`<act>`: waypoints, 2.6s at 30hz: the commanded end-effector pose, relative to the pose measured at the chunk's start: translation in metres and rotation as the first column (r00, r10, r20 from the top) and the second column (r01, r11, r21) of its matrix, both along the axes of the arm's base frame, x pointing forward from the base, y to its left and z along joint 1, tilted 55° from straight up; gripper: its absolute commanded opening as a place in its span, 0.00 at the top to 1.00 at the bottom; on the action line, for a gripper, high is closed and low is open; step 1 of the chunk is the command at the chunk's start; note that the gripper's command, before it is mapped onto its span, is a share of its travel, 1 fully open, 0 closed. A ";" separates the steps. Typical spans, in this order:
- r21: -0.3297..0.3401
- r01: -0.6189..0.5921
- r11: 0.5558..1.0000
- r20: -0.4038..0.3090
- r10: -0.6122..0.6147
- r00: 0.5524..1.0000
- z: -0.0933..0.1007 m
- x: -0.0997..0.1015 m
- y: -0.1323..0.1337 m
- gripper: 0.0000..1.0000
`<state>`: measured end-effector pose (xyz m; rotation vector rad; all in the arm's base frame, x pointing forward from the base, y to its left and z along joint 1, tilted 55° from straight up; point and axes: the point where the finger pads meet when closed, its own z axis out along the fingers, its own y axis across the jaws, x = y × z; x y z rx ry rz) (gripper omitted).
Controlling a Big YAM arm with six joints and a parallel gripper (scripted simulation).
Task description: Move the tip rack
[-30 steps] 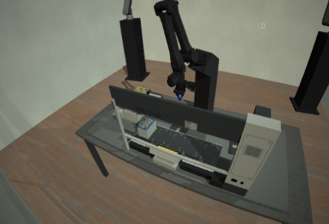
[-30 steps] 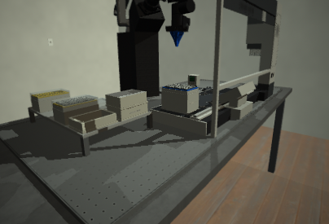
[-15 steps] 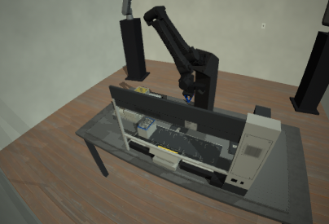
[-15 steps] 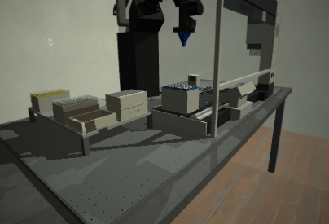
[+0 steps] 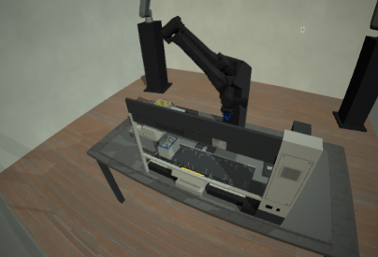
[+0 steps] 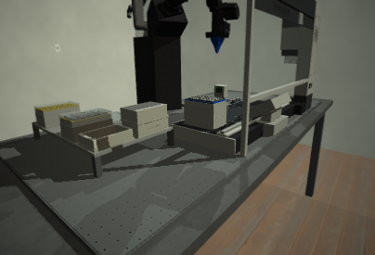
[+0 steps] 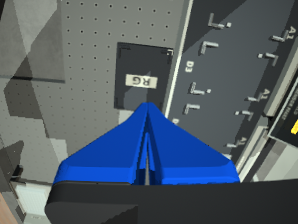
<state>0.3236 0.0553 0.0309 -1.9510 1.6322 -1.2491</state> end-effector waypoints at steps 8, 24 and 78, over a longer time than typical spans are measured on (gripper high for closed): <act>0.032 -0.004 0.999 -0.005 0.004 1.000 -0.020 0.002 0.055 1.00; 0.032 -0.007 0.999 -0.002 0.007 1.000 -0.042 0.007 0.122 1.00; 0.047 0.024 0.999 0.009 -0.025 1.000 -0.064 0.023 0.197 1.00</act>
